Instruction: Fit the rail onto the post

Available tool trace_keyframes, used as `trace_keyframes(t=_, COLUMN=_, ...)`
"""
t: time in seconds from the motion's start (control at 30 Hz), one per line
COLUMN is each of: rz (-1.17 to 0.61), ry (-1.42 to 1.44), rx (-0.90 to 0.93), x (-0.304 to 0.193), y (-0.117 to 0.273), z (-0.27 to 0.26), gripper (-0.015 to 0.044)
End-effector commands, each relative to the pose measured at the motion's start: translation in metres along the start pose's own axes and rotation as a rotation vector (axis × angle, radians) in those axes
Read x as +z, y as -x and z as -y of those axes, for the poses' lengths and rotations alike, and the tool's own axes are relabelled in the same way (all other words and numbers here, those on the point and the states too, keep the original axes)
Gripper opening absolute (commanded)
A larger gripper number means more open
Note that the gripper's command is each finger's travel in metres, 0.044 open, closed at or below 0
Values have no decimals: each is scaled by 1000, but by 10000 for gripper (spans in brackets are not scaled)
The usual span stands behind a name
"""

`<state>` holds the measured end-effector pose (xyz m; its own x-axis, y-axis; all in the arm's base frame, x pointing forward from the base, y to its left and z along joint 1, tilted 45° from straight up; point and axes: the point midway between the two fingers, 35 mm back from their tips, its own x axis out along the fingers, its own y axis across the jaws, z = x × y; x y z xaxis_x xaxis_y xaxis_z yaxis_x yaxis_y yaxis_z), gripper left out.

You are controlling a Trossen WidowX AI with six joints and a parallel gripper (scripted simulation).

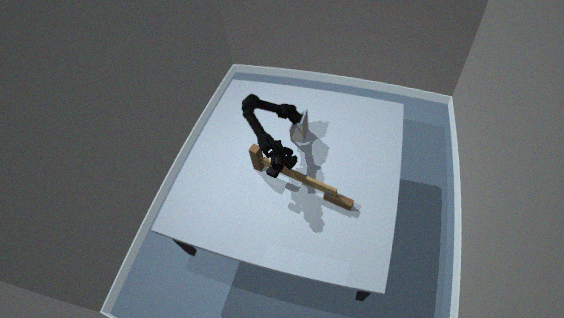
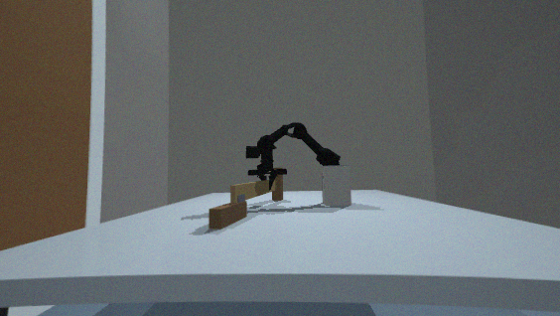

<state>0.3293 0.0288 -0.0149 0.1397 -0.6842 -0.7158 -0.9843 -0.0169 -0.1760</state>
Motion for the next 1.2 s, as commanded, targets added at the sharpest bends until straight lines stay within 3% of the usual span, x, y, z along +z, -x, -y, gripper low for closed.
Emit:
trace_keyframes(t=0.0, rz=0, ry=2, rx=-3, x=-2, y=2, z=1, gripper=0)
trace_keyframes(t=1.17, rz=0, ry=2, rx=-3, x=-13, y=0, z=1, gripper=0)
